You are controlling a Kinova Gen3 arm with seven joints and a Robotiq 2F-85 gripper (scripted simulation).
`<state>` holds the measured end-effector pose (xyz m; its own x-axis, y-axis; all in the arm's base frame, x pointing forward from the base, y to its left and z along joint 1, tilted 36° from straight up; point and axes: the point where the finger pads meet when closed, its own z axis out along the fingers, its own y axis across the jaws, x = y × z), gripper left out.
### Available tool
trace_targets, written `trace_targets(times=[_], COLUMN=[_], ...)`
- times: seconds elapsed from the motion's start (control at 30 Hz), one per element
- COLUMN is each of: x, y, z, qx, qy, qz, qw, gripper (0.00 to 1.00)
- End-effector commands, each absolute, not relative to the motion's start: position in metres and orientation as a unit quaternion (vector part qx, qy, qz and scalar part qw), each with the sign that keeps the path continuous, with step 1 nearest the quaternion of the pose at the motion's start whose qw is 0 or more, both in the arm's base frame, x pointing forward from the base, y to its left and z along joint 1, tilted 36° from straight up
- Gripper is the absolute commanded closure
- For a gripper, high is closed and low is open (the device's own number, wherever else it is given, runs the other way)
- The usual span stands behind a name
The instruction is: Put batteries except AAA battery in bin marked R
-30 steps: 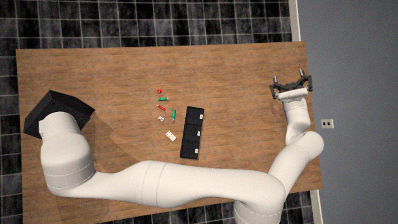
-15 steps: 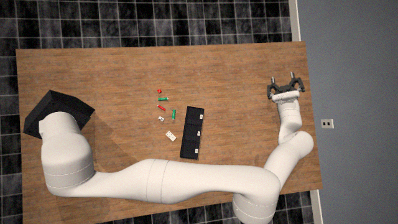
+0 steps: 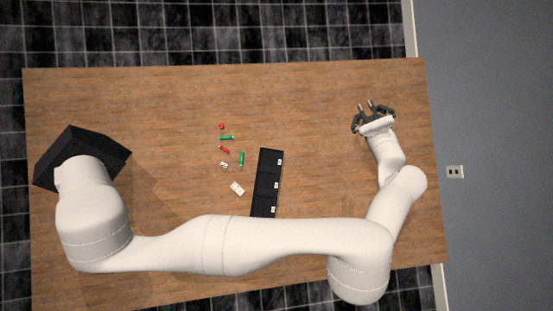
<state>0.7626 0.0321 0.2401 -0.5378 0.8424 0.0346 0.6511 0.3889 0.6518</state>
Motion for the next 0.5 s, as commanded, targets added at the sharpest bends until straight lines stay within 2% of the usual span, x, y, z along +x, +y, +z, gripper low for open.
trace_targets(times=[0.0,0.47], x=[0.751,0.700], y=[0.044,0.043], z=[0.231,0.179], qx=[0.453,0.454], qy=[0.834,0.859], qz=[0.279,0.196], qw=[0.144,0.135], gripper=[0.91,0.91])
